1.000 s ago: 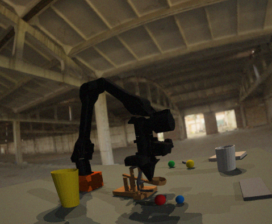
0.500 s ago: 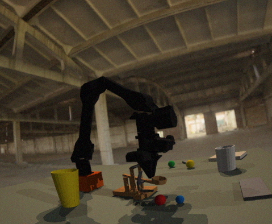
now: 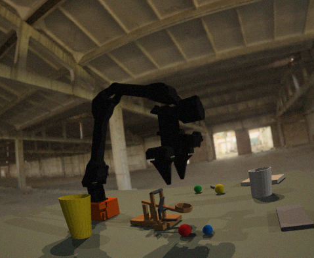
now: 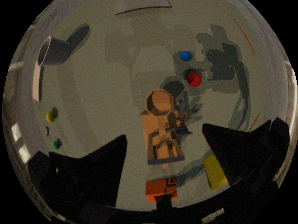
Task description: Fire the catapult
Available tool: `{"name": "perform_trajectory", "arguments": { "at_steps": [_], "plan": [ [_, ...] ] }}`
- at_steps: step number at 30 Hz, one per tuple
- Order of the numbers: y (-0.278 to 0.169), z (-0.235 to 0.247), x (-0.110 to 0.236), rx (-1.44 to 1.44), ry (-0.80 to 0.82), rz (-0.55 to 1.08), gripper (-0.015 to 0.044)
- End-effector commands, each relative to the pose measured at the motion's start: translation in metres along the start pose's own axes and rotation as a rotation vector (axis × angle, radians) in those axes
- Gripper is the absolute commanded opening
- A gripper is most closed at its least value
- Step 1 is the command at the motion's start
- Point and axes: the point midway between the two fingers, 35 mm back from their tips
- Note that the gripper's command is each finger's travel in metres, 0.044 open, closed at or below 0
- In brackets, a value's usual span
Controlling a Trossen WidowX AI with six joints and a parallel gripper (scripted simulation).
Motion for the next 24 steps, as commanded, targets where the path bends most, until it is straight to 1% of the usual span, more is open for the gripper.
{"name": "perform_trajectory", "arguments": {
  "at_steps": [1, 2, 3, 5, 9, 14, 16, 22, 24],
  "plan": [
    [-0.004, 0.0, 0.054, -0.005, 0.004, -0.031, 0.044],
    [-0.004, 0.0, 0.054, -0.005, 0.004, -0.031, 0.044],
    [-0.001, 0.0, 0.025, 0.0, 0.002, -0.021, 0.044],
    [-0.013, -0.002, 0.024, -0.001, 0.002, -0.019, 0.044],
    [-0.05, -0.007, 0.016, -0.004, -0.001, -0.012, 0.044],
    [-0.098, -0.014, 0.0, -0.009, -0.004, -0.004, 0.044],
    [-0.111, -0.015, -0.005, -0.01, -0.005, -0.001, 0.044],
    [-0.112, -0.015, -0.008, -0.01, -0.005, -0.001, 0.044],
    [-0.111, -0.015, -0.028, -0.01, -0.005, -0.001, 0.044]
  ]
}}
Point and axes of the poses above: the point midway between the two fingers, 35 mm back from their tips, its own x axis back along the fingers, its own z axis across the jaws, y = z × x, and after that the axes turned 8 degrees about -x, right-handed
